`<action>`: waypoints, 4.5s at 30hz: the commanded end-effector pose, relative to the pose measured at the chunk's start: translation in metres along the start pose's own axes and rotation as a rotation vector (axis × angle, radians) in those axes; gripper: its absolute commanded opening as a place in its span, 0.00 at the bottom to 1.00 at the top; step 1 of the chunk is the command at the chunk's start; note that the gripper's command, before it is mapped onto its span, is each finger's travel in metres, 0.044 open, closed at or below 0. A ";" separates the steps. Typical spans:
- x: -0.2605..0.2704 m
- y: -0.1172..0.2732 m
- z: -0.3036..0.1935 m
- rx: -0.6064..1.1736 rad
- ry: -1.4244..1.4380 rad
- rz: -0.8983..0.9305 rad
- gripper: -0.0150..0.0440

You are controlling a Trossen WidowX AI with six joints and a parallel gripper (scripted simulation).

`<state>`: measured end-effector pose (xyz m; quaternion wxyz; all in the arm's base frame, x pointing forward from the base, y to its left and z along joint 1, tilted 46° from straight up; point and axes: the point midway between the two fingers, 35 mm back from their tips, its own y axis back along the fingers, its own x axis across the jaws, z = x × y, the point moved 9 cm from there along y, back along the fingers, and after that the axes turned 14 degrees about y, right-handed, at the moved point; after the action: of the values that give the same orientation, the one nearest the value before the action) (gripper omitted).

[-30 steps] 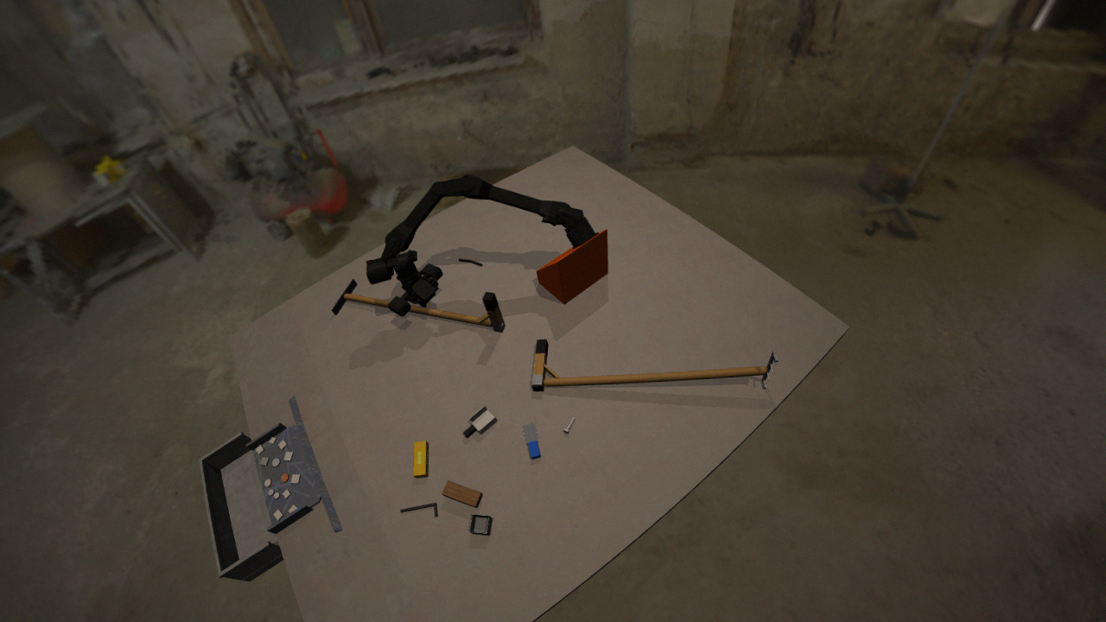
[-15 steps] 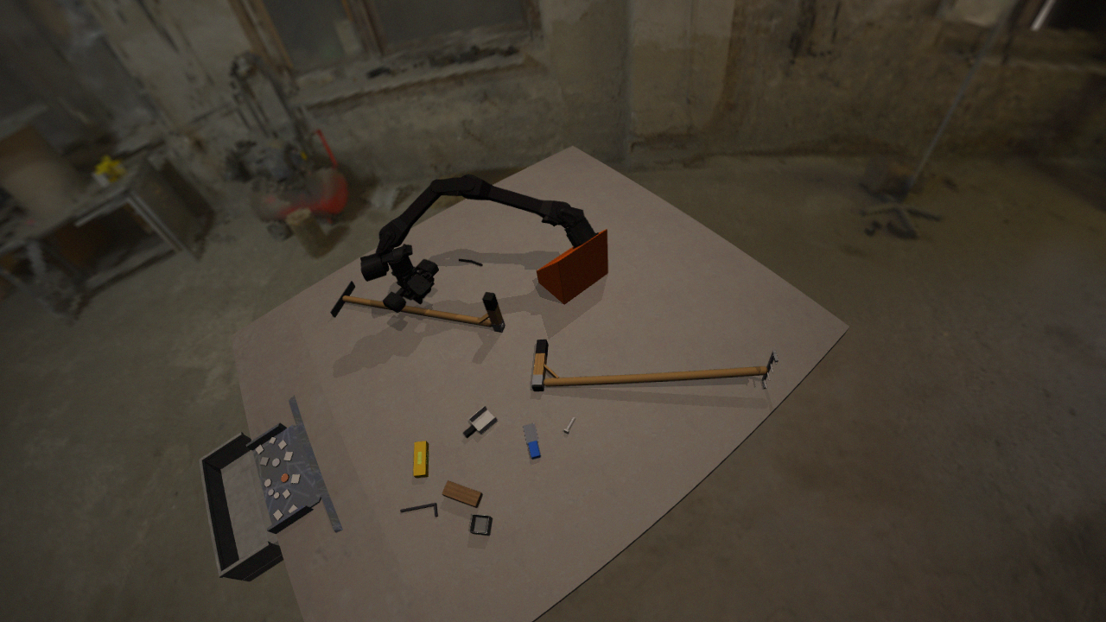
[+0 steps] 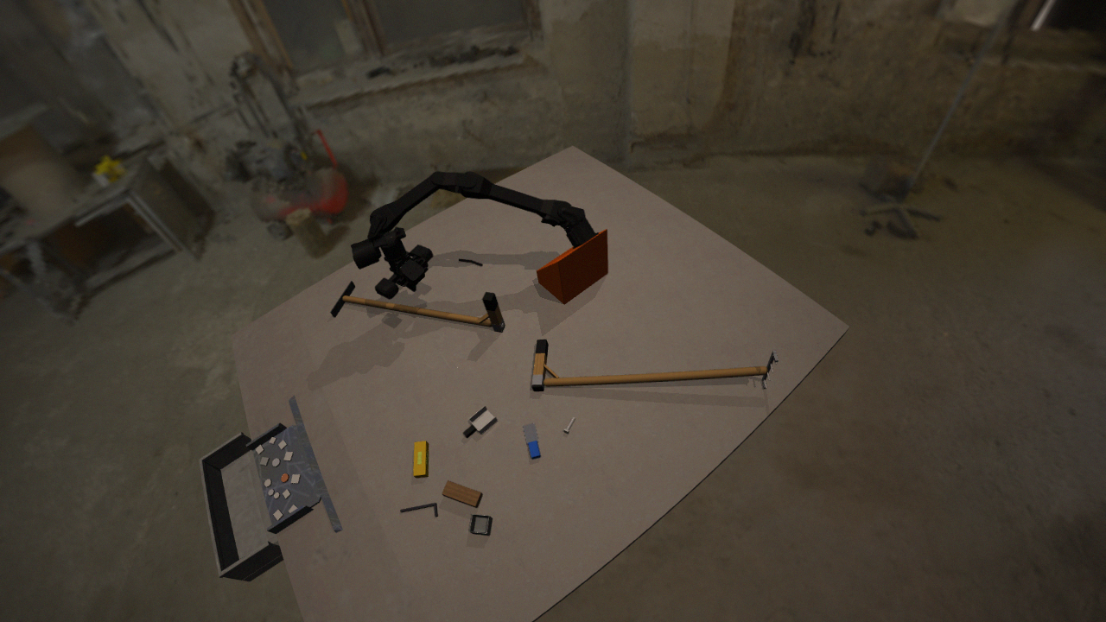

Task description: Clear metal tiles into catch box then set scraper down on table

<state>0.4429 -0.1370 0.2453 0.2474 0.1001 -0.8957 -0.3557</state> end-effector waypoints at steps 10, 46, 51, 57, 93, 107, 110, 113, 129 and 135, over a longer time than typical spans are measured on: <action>0.021 0.038 0.003 -0.003 0.091 0.007 0.25; 0.037 0.012 0.002 -0.013 0.229 0.006 0.25; 0.036 -0.001 0.002 -0.014 0.235 0.006 0.25; 0.037 -0.017 0.002 -0.013 0.242 0.007 0.25; 0.043 -0.090 0.006 -0.004 0.280 0.014 0.25; 0.029 -0.090 0.004 -0.002 0.288 0.011 0.25; 0.026 -0.091 0.004 -0.002 0.290 0.011 0.25; 0.024 -0.091 0.003 -0.002 0.292 0.010 0.25; 0.008 -0.091 0.002 0.001 0.303 0.007 0.25; 0.002 -0.091 0.002 0.002 0.307 0.006 0.25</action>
<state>0.4376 -0.2025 0.1873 0.3799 0.1541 -0.8491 -0.3332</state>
